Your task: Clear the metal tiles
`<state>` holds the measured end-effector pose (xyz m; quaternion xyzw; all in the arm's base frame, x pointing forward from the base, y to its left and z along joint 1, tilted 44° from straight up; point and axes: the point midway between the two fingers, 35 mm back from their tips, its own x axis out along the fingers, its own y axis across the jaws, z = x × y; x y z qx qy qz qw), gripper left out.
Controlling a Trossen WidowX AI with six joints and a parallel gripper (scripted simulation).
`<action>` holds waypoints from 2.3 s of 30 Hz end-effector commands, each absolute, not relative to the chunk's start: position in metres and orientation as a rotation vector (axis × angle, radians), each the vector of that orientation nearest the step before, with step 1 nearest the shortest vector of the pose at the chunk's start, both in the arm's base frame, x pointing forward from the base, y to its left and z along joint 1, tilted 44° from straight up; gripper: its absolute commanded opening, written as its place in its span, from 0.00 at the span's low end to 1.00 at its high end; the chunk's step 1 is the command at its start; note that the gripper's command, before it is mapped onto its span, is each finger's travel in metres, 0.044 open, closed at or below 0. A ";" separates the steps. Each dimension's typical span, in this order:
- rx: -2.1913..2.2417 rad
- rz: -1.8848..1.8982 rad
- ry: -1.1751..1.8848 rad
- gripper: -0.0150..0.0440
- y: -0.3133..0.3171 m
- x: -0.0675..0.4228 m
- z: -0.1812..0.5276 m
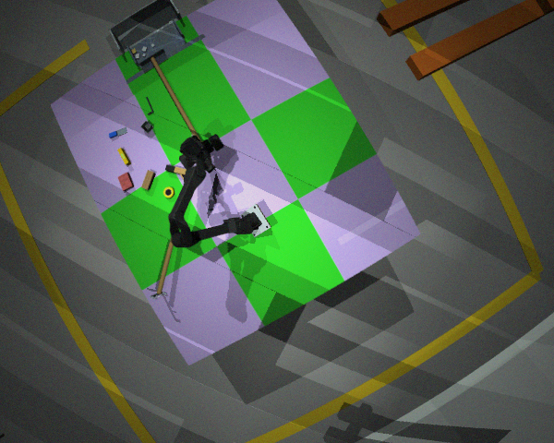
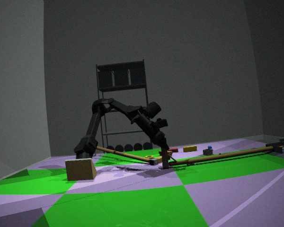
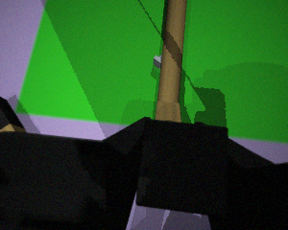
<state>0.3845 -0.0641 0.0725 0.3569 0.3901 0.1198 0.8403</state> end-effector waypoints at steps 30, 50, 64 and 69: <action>0.751 0.249 0.812 0.25 -0.072 0.432 0.080; 0.750 0.249 0.811 0.25 -0.076 0.462 0.081; 0.750 0.250 0.809 0.25 -0.079 0.483 0.080; 0.750 0.250 0.809 0.25 -0.080 0.490 0.080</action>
